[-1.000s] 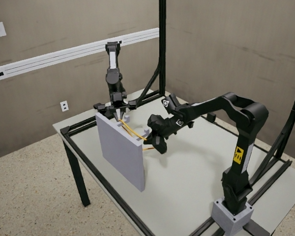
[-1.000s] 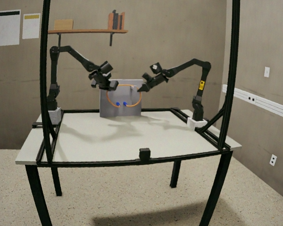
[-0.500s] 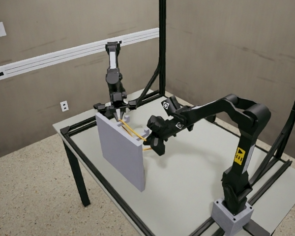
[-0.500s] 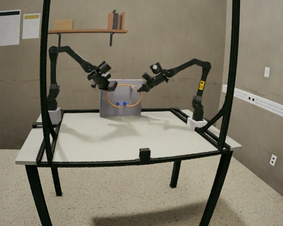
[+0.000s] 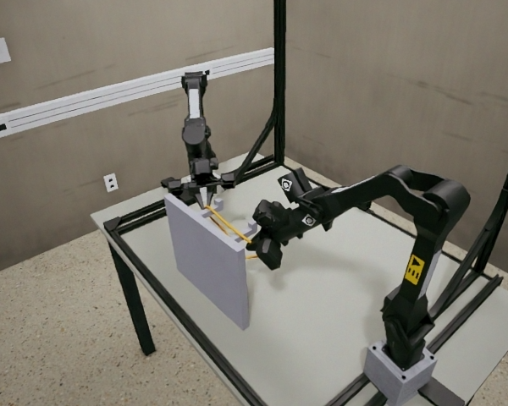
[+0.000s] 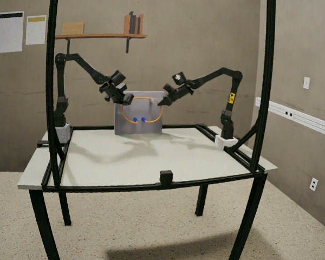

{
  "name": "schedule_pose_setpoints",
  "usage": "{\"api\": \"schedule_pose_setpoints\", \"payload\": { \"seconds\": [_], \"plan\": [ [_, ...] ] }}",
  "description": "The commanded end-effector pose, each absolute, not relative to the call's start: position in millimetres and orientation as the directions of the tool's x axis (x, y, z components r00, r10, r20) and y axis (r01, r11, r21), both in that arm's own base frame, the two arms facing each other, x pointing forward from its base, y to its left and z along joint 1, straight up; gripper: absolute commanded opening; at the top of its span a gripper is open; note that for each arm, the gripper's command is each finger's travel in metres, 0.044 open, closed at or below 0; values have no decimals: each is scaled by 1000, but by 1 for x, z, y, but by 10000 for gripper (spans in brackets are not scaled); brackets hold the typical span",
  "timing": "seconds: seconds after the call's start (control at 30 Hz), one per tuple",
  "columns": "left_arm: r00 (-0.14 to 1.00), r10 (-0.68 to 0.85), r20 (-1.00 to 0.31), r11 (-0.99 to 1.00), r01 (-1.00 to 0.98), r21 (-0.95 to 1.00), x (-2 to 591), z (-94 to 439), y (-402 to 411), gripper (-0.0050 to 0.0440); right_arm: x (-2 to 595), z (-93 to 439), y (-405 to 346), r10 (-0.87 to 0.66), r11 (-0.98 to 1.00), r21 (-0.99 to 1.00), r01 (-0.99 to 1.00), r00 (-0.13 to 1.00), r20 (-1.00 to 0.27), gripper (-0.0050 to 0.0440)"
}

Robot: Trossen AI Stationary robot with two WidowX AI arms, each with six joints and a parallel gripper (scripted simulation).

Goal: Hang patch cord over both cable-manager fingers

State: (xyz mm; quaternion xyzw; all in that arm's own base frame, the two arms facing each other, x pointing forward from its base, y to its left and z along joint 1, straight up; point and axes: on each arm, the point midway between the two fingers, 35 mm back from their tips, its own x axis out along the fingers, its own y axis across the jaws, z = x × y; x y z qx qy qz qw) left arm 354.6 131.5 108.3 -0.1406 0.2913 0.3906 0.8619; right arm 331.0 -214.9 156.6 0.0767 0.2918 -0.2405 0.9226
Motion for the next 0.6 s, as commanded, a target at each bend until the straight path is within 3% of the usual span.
{"api": "schedule_pose_setpoints", "payload": {
  "seconds": [0.0,0.57],
  "plan": [
    [548,587,-596,666,-745,-30,354,116,133,25,332,167,-216,-409,872,-2,489,726,-552,25],
    [586,566,-580,707,-707,-24,352,115,134,25,332,167,-216,-409,872,-2,489,726,-552,25]
  ]
}}
